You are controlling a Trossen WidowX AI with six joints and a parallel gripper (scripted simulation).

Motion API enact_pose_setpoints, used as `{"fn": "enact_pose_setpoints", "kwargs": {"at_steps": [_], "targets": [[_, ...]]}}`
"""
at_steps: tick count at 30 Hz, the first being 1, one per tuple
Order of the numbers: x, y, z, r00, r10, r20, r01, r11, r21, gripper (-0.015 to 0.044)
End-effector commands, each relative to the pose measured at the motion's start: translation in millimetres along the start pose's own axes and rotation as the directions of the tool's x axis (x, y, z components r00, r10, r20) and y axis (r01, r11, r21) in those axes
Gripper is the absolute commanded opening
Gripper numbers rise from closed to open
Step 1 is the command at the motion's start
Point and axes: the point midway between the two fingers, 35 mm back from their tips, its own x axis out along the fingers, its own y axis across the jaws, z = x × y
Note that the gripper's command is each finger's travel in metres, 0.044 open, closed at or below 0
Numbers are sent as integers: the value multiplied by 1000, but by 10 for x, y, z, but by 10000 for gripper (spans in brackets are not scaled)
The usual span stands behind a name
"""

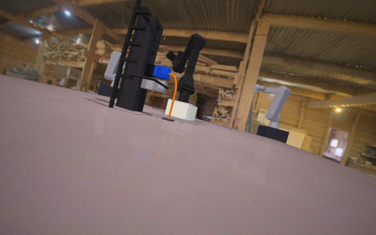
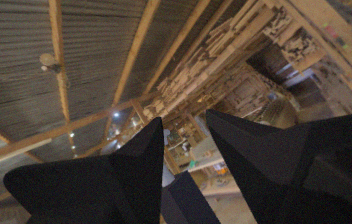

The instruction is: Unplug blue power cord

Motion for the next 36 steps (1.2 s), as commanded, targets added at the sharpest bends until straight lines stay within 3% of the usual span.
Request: {"fn": "enact_pose_setpoints", "kwargs": {"at_steps": [1, 10, 20, 26, 36], "targets": [[7, 308, -204, 996, 46, -72, -45, 999, 17, 160], [-153, 1232, -669, 943, 206, -260, -191, 978, 80, 160], [-647, 2322, -995, 802, 408, -436, -374, 913, 166, 160], [-1088, 2936, -1065, 679, 525, -513, -484, 846, 224, 160], [-2195, 3930, -912, 369, 713, -596, -681, 644, 349, 160]]}}
